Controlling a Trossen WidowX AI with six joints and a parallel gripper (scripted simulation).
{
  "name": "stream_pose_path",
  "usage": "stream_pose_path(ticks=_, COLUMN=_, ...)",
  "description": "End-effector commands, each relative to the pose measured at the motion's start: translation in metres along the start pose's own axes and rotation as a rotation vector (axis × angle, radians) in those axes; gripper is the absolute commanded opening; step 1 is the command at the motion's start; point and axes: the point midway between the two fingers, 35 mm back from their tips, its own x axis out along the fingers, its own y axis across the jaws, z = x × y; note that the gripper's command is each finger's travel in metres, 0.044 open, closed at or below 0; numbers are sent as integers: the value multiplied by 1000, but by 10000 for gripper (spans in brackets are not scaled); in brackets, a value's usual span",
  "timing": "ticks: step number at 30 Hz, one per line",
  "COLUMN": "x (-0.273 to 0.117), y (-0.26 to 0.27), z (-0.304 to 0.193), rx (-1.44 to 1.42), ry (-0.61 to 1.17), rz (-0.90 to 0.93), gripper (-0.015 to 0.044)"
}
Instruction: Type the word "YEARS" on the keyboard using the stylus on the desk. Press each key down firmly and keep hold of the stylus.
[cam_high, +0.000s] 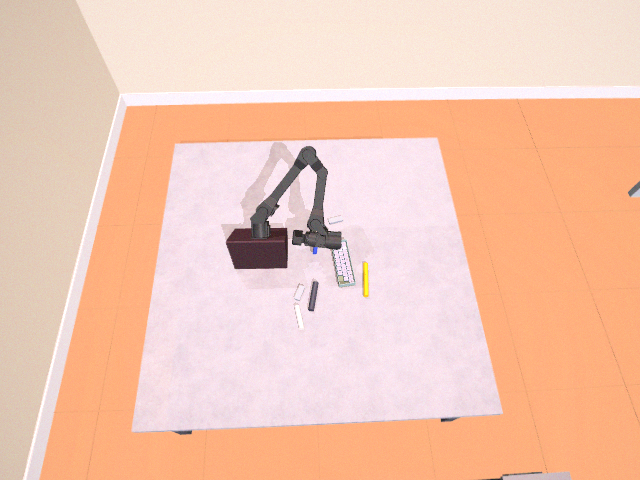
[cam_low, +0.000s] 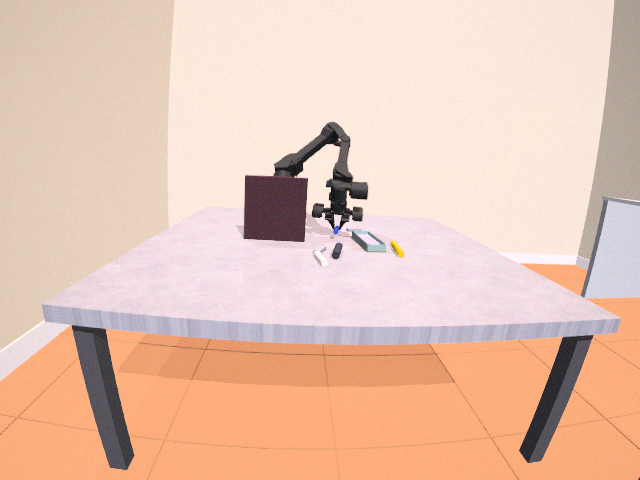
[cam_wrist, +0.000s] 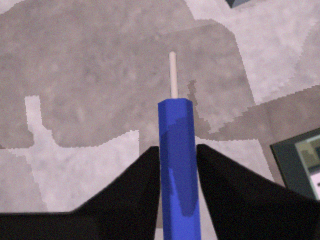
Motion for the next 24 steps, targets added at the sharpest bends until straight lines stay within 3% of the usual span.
stream_pose_path(ticks=1, x=-8, y=-3, z=6, rx=-13, ry=1, rz=-6, gripper=0)
stream_pose_path(ticks=16, x=-19, y=1, z=17, rx=0, ry=-9, rz=1, gripper=0)
stream_pose_path(ticks=24, x=-15, y=-15, z=2, rx=82, ry=184, rz=90, gripper=0)
